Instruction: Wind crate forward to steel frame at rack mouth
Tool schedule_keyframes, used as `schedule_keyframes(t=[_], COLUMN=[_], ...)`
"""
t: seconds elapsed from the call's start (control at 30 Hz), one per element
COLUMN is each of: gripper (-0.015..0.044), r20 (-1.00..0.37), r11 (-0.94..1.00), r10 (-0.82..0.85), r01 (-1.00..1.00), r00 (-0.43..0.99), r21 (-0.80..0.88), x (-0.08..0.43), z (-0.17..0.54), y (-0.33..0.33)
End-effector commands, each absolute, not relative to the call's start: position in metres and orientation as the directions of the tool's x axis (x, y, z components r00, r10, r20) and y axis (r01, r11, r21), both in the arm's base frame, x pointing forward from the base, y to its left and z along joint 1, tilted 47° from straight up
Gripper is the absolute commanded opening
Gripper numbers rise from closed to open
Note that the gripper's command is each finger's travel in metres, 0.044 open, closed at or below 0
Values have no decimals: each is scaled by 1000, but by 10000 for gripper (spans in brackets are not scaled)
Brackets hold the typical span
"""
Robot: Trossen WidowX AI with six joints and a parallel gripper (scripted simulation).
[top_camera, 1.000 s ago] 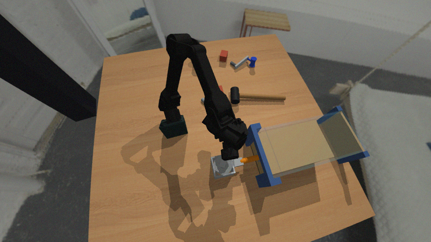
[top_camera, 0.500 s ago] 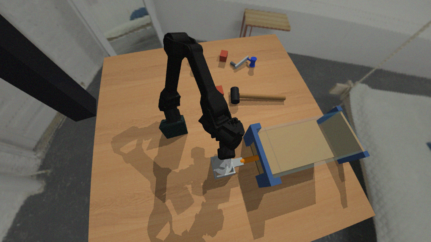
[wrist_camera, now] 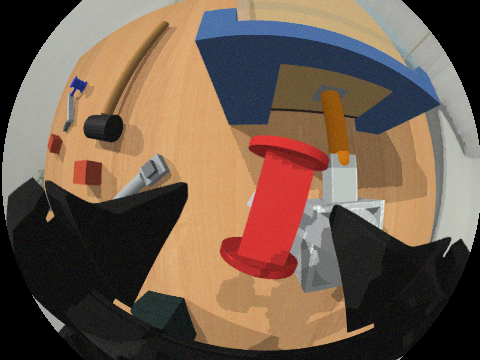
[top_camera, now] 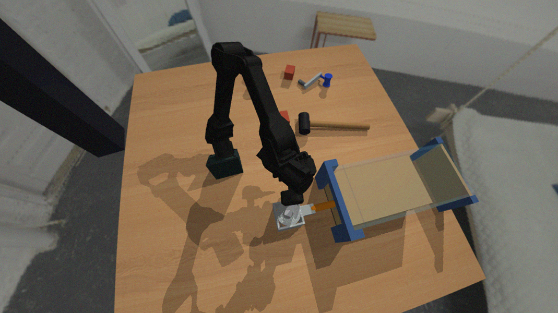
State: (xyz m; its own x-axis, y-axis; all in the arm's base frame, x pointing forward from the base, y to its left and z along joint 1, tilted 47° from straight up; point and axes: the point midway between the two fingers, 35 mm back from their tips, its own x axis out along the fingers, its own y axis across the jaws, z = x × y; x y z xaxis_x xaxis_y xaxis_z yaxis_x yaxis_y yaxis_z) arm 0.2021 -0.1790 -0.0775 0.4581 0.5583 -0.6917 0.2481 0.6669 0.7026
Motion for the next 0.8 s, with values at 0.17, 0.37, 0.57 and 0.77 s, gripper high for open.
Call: schedule_keyframes(t=[0.17,0.37,0.57,0.77], gripper=[440,440,440,440], r20=[-699,-700,-700,-709], r11=[681,681,680,675], r10=[545,544,546,562], r01=[242,243,244,259], r00=[464,463,461,426], r21=[691,691,692,691], x=[200,192,167,167], z=[-35,-24,15,0], y=[-224,-229,-239,-256])
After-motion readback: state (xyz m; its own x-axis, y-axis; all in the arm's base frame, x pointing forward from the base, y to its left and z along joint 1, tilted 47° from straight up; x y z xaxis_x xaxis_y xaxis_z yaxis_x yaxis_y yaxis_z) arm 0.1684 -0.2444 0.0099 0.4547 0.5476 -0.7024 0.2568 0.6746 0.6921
